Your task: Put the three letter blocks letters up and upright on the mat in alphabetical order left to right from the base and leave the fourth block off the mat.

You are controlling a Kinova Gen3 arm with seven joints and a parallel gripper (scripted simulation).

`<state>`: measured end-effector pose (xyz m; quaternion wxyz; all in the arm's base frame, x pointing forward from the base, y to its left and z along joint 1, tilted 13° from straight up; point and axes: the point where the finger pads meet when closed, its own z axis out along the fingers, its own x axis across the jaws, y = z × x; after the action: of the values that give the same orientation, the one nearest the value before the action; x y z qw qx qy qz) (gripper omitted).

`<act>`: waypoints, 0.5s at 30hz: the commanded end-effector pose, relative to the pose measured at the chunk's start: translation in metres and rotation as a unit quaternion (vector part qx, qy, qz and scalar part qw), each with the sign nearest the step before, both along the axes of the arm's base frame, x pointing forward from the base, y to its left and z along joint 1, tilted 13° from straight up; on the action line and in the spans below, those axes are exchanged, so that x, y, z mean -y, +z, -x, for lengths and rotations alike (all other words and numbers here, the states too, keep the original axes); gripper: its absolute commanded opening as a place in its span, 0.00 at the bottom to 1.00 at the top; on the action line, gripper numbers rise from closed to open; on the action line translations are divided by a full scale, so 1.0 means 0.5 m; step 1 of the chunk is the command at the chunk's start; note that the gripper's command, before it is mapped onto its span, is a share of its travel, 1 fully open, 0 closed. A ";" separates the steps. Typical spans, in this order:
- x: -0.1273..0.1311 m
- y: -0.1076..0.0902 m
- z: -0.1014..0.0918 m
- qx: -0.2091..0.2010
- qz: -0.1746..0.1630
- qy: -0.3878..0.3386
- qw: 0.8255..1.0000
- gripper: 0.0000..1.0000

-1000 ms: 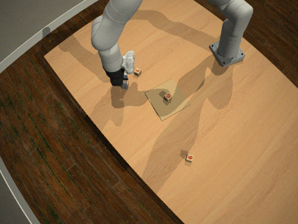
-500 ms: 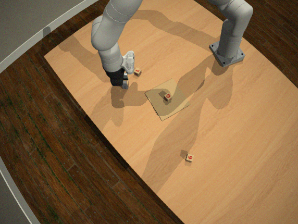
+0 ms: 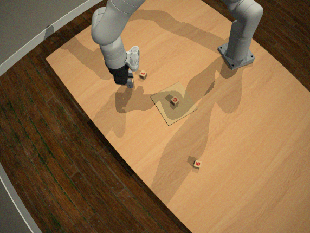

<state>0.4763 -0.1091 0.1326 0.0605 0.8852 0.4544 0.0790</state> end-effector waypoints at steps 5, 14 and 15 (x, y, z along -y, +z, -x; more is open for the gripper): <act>-0.008 0.096 0.008 0.010 0.000 0.003 1.000 0.49; -0.009 0.132 0.016 0.010 0.000 0.003 1.000 0.49; -0.009 0.132 0.016 0.010 0.000 0.003 1.000 0.49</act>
<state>0.4674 -0.1053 0.1955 0.0634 0.8838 0.4557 0.0849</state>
